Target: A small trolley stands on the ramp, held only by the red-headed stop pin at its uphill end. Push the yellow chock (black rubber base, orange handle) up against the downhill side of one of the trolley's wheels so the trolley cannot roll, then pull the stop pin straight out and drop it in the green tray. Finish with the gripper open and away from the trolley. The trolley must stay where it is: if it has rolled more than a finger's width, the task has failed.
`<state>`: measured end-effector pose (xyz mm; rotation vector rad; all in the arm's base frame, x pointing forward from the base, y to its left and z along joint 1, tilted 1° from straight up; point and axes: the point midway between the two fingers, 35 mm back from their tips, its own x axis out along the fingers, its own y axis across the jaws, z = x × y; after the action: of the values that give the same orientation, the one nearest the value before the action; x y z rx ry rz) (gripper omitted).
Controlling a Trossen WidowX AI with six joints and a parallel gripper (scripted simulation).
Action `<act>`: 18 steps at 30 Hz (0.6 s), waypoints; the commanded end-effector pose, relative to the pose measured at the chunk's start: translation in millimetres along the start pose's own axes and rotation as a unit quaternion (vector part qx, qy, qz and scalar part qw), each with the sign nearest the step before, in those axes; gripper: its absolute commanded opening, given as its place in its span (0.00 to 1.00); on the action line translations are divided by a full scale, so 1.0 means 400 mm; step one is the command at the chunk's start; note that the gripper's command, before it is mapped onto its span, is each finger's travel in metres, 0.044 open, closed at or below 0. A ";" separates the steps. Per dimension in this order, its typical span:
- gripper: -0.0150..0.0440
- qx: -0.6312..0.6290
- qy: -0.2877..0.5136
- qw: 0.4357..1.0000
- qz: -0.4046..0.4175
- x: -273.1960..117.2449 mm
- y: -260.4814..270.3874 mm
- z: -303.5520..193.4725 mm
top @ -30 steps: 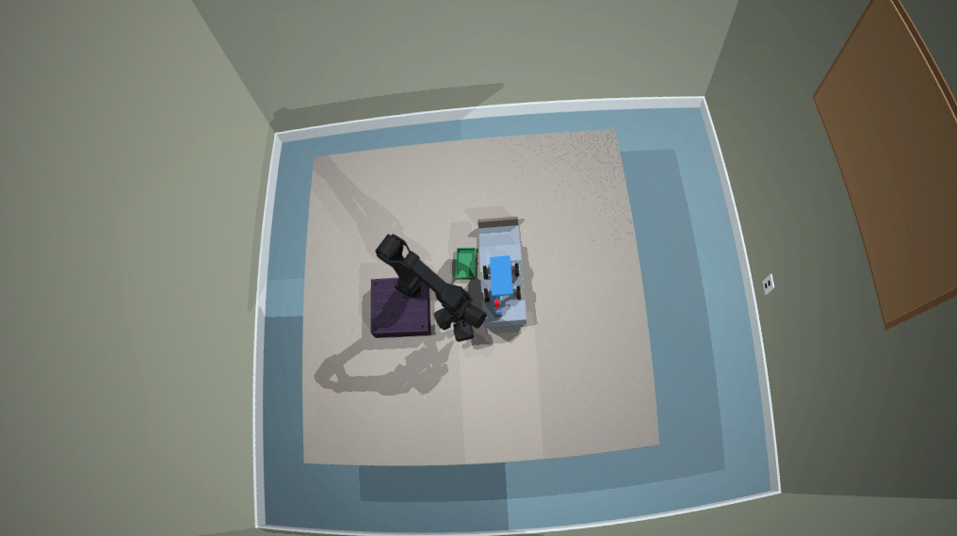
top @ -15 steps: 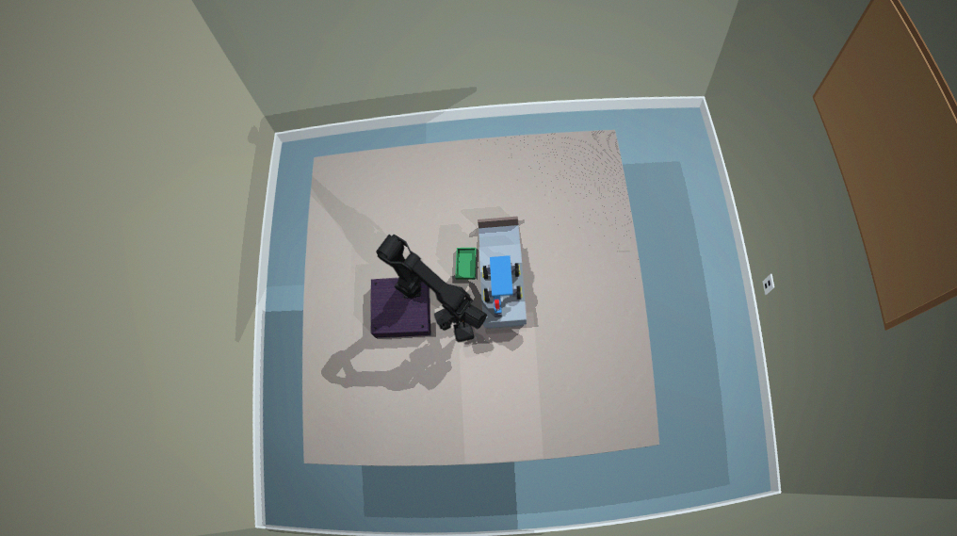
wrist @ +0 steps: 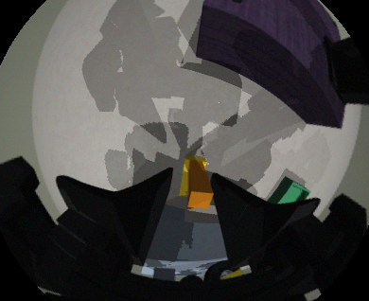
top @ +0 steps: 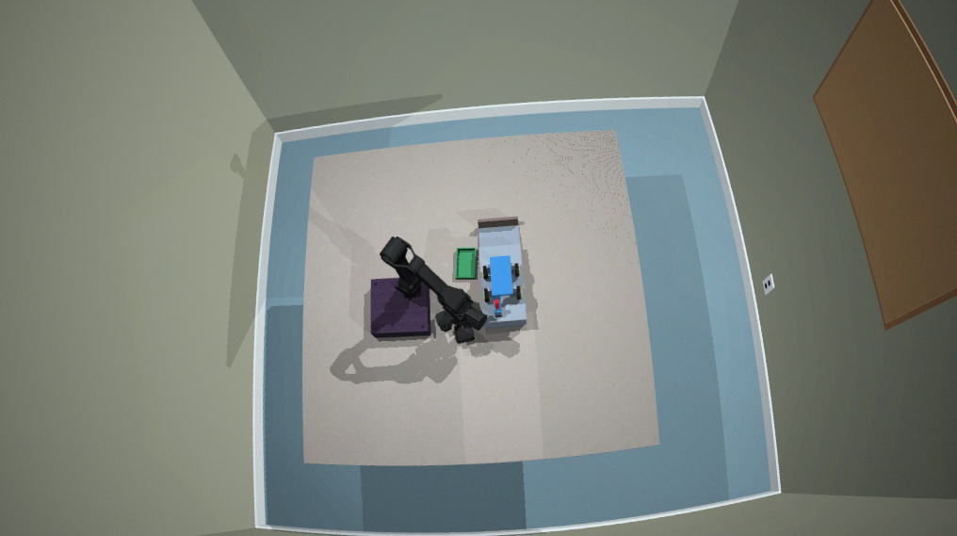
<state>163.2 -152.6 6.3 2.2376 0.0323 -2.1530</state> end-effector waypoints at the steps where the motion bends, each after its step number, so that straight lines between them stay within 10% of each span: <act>1: 0.58 0.002 -0.004 1.000 -0.006 0.010 -0.007 0.005; 18: 0.25 0.000 -0.002 1.000 -0.002 -0.004 -0.001 0.001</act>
<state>162.4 -151.7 4.9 2.2357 0.0367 -2.1591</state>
